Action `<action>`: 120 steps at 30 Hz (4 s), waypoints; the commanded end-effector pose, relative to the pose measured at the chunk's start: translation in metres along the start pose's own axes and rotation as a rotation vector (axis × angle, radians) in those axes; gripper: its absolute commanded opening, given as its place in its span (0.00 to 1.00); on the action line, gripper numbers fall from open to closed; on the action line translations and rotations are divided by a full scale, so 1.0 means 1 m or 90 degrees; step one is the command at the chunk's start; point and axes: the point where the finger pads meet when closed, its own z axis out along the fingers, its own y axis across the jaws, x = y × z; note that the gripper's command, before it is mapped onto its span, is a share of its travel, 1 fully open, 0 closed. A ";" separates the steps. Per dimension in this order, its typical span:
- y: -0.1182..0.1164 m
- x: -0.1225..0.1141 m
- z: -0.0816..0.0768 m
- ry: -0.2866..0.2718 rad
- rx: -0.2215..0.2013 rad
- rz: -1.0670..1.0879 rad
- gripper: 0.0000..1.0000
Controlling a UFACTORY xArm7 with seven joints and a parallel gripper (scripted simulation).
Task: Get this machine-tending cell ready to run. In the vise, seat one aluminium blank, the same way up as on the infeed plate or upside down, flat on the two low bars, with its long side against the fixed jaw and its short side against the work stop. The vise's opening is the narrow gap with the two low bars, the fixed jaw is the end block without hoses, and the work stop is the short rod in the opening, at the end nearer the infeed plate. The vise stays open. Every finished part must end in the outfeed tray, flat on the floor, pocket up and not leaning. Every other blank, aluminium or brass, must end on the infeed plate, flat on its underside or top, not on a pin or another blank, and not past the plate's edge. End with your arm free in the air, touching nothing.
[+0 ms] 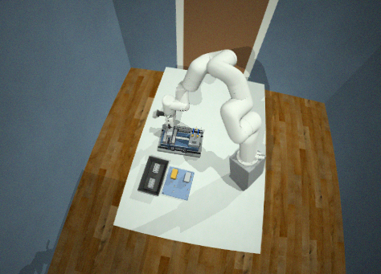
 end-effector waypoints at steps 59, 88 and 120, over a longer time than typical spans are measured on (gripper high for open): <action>-0.015 0.002 -0.001 0.002 -0.001 0.000 0.00; -0.019 0.002 -0.001 0.002 -0.001 0.000 0.00; -0.022 0.002 -0.001 0.002 -0.001 0.000 0.00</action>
